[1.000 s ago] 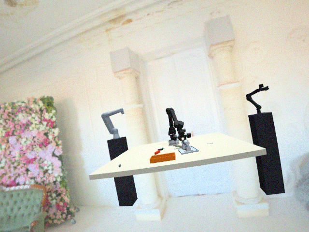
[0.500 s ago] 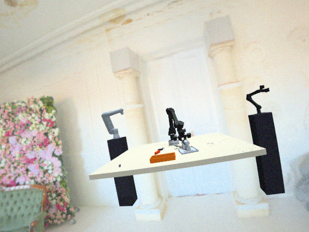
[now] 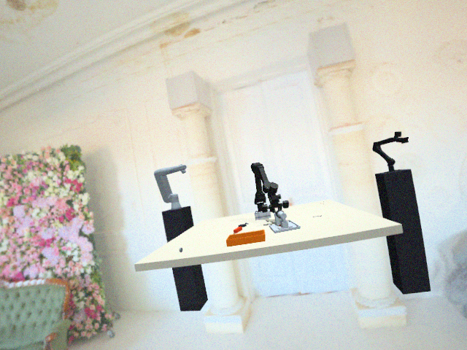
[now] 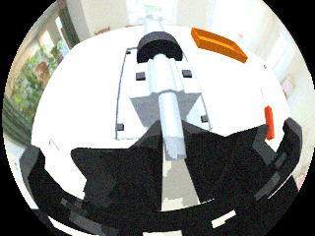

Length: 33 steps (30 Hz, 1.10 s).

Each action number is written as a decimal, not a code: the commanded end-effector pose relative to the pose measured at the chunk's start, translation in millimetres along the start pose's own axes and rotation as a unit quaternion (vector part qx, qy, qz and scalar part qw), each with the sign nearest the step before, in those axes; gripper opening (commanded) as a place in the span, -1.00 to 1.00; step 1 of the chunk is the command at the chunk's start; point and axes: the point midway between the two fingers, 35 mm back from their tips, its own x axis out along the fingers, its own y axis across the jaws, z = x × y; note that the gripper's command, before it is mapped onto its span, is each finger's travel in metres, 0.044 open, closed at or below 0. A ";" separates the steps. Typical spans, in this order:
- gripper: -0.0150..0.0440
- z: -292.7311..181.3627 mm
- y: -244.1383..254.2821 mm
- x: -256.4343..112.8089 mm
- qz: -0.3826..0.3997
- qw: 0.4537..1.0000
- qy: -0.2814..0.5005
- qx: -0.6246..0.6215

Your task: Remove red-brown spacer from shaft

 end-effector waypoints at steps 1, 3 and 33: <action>-0.49 1.6 0.9 1.9 0.002 1.000 0.000 -0.001; -0.49 2.1 0.9 2.4 0.002 1.000 0.000 -0.001; -0.31 4.9 0.1 5.2 0.000 1.000 0.002 0.000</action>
